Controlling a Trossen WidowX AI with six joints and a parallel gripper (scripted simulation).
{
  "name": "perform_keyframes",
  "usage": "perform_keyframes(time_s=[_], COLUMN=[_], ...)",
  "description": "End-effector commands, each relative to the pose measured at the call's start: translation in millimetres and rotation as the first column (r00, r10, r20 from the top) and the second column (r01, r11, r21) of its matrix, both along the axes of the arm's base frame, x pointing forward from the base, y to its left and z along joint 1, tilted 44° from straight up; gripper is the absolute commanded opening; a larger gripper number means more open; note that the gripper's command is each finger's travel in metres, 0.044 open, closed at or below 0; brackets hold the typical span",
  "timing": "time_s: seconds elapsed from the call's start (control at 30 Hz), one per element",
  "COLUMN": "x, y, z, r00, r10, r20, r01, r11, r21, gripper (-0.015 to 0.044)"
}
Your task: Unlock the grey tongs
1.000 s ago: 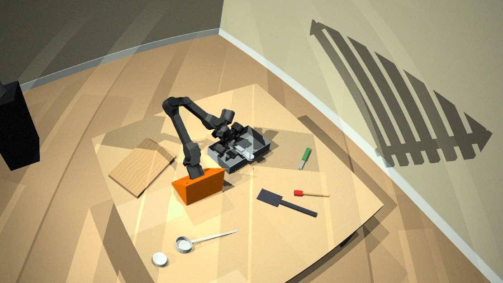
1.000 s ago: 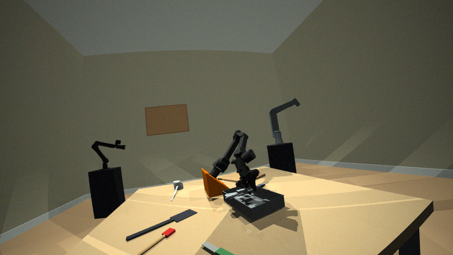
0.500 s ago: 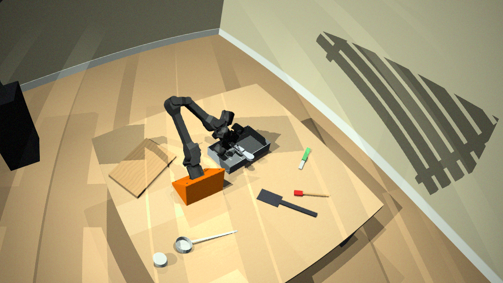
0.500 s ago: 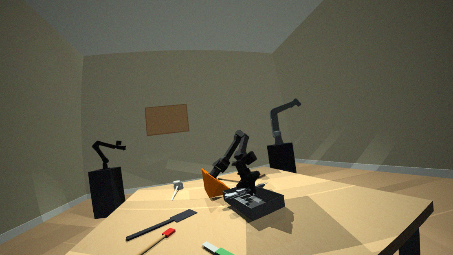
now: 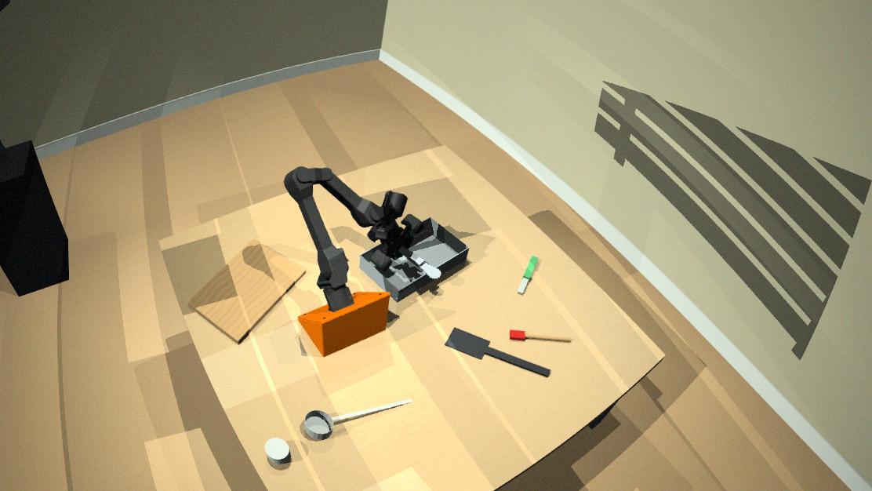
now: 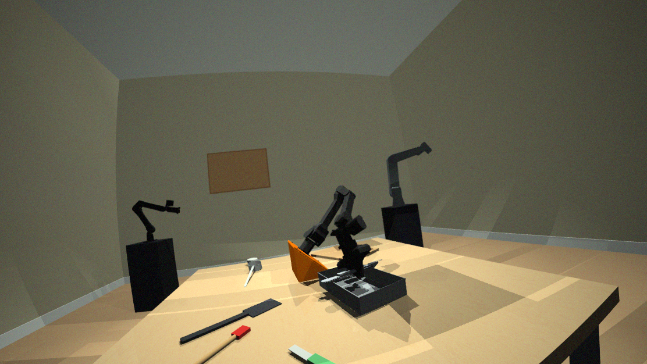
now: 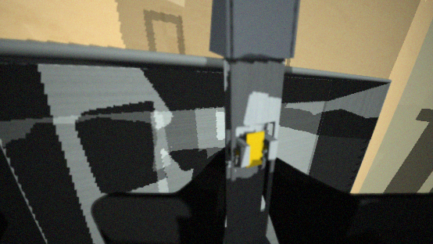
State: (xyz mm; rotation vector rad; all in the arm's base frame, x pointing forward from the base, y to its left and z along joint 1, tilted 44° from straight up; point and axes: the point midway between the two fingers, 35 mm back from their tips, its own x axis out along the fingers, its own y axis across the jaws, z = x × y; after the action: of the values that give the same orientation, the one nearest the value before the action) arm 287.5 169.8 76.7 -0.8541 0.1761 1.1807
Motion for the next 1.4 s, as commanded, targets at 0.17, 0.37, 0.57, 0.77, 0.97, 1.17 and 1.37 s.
perform_keyframes(time_s=[0.17,0.37,0.57,0.77,0.97,1.17,1.37], x=[7.1,6.8,7.0,8.3,8.7,7.9,6.0], y=[-49.7,-51.3,-51.2,-50.3,-49.3,-48.3,-47.4], z=[52.9,54.8,54.6,52.2,50.3,49.5,50.1], r00=[1.000,1.000,1.000,0.998,0.991,0.977,0.955], r10=[-0.007,-0.008,-0.004,0.036,0.087,0.139,0.193], r20=[0.009,0.009,0.005,-0.043,-0.103,-0.164,-0.226], r01=[0.007,0.008,0.004,-0.037,-0.094,-0.156,-0.221], r11=[1.000,1.000,1.000,0.999,0.993,0.984,0.970], r21=[-0.001,-0.001,-0.004,-0.036,-0.068,-0.091,-0.103], gripper=[-0.0150,-0.0150,-0.0150,-0.0150,-0.0150,-0.0150,-0.0150])
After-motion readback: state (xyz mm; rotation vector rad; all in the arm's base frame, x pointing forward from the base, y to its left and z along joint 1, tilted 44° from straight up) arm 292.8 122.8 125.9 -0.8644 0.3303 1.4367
